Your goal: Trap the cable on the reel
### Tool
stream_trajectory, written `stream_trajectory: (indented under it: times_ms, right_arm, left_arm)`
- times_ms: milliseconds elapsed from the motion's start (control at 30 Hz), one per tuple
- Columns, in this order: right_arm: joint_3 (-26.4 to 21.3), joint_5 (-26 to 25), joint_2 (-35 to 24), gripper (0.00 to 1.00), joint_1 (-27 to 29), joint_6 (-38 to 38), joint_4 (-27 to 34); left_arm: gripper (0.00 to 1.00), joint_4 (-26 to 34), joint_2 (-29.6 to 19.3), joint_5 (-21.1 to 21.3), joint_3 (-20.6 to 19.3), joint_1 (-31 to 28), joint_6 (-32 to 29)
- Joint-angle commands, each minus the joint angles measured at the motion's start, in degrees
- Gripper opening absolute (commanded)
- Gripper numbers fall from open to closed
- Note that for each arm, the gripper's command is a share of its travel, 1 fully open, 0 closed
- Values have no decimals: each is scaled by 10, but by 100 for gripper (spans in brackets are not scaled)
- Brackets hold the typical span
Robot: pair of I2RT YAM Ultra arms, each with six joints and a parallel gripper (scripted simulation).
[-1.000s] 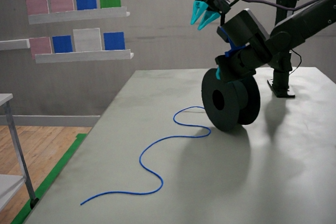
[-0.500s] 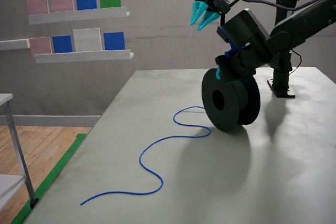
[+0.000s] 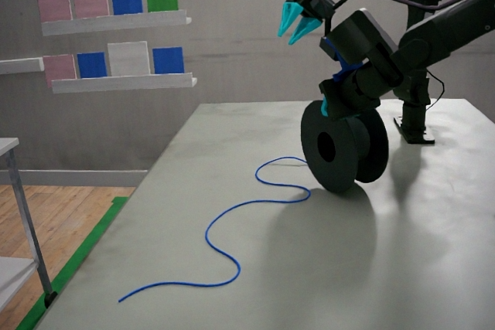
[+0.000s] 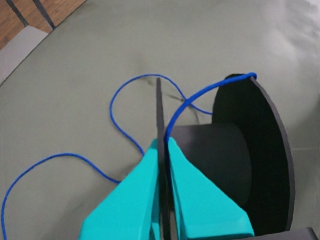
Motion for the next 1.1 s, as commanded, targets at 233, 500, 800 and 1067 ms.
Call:
stream_trajectory:
  times_ms: [233, 500, 800, 1067]
  right_arm:
    - [-26, -14, -33, 30, -34, 91, 63]
    - [-50, -17, -50, 30, -59, 157, 107]
    - [-91, -23, -80, 30, -105, 278, 183]
    - [-124, -21, -104, 30, -137, 370, 246]
  left_arm:
    - [0, -67, -32, 8, 80, 4, 0]
    - [0, -109, -38, 8, 120, 4, 0]
    - [0, -162, -30, 8, 172, 4, 0]
    - [0, -180, -24, 8, 194, 4, 1]
